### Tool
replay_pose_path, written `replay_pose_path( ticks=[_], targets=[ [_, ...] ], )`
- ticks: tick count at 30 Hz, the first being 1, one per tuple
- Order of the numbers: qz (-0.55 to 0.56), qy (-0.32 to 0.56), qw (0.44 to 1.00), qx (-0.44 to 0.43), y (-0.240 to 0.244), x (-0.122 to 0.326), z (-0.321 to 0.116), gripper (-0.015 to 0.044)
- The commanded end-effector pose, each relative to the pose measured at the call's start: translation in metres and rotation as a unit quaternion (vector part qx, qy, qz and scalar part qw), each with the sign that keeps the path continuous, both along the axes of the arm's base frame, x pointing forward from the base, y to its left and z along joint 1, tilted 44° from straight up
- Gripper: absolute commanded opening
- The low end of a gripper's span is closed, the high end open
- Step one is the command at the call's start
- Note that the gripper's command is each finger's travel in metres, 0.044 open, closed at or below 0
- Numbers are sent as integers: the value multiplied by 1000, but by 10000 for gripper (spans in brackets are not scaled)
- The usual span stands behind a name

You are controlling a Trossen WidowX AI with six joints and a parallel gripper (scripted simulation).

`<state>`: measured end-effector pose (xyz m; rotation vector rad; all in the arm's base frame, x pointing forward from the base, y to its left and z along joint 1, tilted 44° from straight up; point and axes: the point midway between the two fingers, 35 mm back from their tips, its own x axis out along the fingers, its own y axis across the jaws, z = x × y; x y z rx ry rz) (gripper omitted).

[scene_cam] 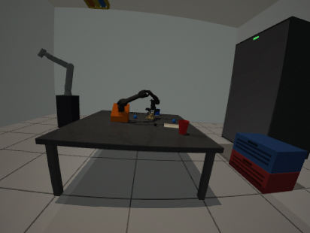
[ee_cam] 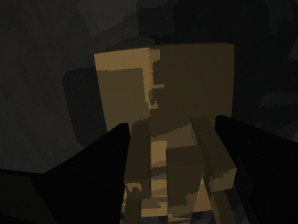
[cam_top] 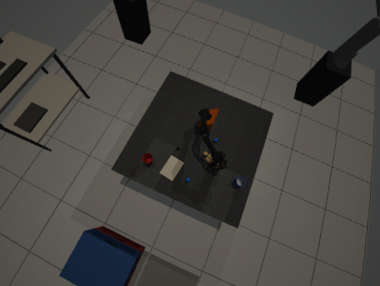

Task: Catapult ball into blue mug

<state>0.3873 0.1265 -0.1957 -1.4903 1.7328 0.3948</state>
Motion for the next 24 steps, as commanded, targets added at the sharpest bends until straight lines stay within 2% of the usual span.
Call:
replay_pose_path(
  ticks=[1,2,6,7,24],
  targets=[
    [-1,-1,1000,0,0,0,0,118],
    [-1,-1,1000,0,0,0,0,111],
    [0,0,1000,1,27,0,28,6],
    [0,0,1000,1,33,-1,34,0],
    [2,2,1000,0,23,0,23,0]
  ],
)
